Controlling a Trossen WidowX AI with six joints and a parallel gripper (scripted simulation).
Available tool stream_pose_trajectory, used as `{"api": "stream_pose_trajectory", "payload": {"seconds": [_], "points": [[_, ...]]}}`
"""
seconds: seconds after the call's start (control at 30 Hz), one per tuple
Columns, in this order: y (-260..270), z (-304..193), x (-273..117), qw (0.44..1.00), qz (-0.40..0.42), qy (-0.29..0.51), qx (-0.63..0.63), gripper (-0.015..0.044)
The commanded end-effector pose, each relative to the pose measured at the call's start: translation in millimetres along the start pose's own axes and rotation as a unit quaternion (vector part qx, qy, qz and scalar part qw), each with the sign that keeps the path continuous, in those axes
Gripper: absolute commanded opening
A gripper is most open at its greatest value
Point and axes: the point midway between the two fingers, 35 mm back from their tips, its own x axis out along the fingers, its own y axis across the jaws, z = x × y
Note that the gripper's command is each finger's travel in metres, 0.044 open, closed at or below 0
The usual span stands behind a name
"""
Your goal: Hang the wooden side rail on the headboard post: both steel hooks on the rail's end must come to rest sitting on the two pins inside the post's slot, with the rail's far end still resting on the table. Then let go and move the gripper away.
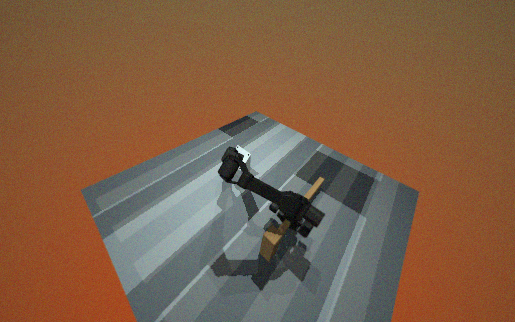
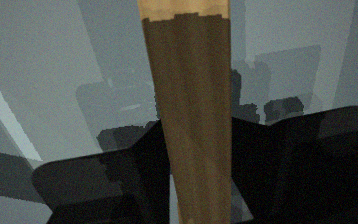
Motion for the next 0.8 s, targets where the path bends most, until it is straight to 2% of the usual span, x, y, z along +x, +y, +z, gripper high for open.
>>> {"api": "stream_pose_trajectory", "payload": {"seconds": [0.0,0.77], "points": [[-4.9,-1.1,-0.1,1.0,-0.004,0.002,0.007,0.0],[-4.3,0.0,-0.6,1.0,-0.004,0.002,0.007,0.0]]}}
